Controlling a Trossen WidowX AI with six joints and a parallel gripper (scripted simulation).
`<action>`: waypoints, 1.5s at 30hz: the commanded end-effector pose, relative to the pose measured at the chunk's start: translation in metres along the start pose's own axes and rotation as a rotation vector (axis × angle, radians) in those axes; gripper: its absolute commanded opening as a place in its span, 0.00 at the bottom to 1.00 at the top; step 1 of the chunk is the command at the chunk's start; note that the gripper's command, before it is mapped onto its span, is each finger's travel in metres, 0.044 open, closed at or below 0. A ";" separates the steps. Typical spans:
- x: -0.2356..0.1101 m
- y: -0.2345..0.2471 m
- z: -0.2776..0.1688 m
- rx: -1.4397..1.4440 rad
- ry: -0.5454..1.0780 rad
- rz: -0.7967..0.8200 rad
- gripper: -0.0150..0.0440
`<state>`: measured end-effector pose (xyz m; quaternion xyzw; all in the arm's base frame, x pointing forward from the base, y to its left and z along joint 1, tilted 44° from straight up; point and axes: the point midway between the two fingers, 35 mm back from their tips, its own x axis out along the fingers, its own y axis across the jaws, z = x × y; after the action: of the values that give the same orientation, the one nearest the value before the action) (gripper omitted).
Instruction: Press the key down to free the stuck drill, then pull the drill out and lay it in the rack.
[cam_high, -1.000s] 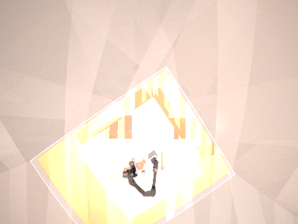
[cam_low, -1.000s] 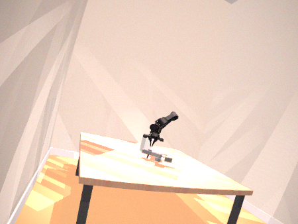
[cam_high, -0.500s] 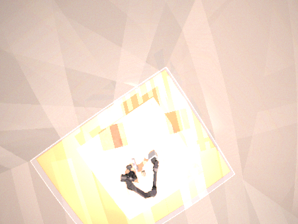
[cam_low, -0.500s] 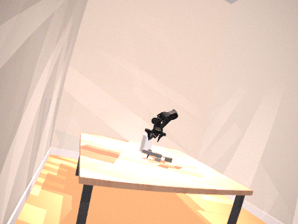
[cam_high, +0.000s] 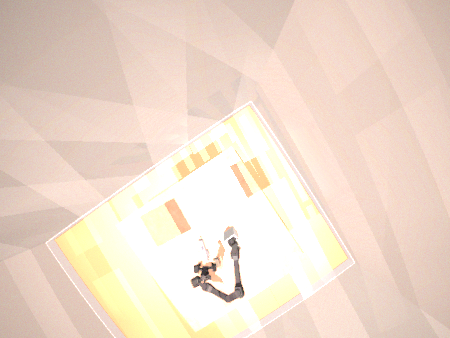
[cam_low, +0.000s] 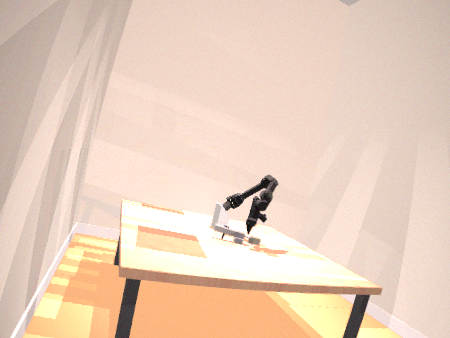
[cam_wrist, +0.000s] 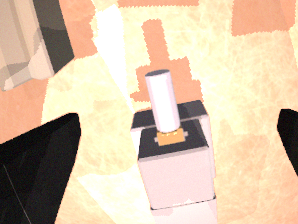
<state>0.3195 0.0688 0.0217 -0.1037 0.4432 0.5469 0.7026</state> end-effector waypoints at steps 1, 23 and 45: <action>0.010 0.011 0.017 -0.194 -0.020 0.004 1.00; 0.015 0.010 0.016 -0.194 -0.020 0.004 1.00; 0.050 0.009 0.007 -0.193 -0.020 0.005 1.00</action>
<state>0.3177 0.1076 -0.0019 -0.1697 0.3792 0.5903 0.6920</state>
